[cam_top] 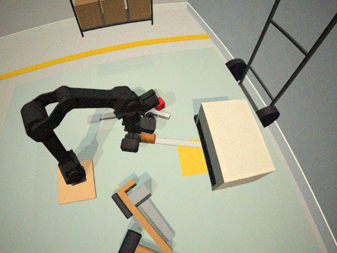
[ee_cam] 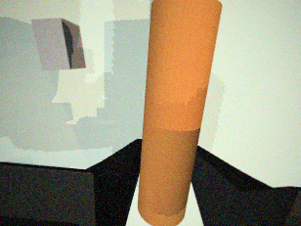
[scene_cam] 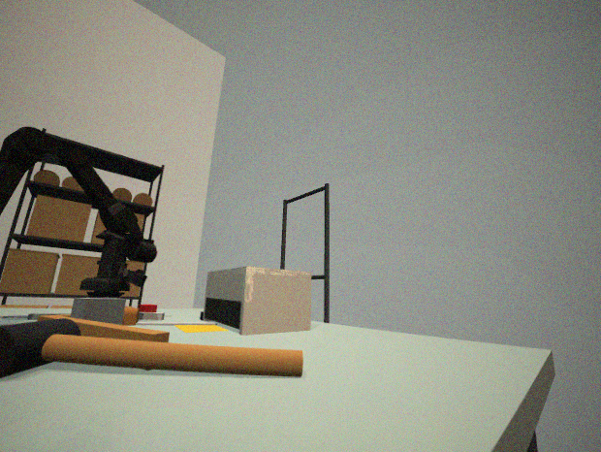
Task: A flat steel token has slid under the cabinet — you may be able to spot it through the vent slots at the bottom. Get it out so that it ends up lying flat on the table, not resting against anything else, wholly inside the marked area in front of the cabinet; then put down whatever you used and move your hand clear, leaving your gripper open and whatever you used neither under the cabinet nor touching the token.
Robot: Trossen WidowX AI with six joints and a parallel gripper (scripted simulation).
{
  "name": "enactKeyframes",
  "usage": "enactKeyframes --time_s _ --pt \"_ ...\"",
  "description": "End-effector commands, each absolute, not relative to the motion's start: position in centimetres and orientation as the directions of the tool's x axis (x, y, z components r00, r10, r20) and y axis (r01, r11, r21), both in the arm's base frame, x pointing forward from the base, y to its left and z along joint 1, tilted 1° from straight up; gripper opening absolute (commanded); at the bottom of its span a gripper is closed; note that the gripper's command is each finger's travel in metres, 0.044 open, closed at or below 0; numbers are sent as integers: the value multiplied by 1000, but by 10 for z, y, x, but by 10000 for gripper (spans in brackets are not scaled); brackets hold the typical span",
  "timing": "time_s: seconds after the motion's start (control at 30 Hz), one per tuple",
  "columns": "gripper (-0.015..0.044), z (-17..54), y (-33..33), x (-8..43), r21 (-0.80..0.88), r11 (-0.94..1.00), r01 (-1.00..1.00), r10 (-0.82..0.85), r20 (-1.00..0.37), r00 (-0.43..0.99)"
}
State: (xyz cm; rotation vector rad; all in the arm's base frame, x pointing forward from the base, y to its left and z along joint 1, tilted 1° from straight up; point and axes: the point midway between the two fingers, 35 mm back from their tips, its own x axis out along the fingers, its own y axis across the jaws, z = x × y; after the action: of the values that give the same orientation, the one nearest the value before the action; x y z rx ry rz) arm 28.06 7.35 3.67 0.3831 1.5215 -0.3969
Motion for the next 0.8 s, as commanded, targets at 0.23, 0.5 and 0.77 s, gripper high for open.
enactKeyframes --time_s 0.23,0.5,0.77 --pt "0 38 66 297 -2 879 476 -11 -1000 16" --pt "0 38 60 307 -2 879 476 -12 -1000 17" --pt "0 38 56 317 -2 879 476 -12 -1000 18"
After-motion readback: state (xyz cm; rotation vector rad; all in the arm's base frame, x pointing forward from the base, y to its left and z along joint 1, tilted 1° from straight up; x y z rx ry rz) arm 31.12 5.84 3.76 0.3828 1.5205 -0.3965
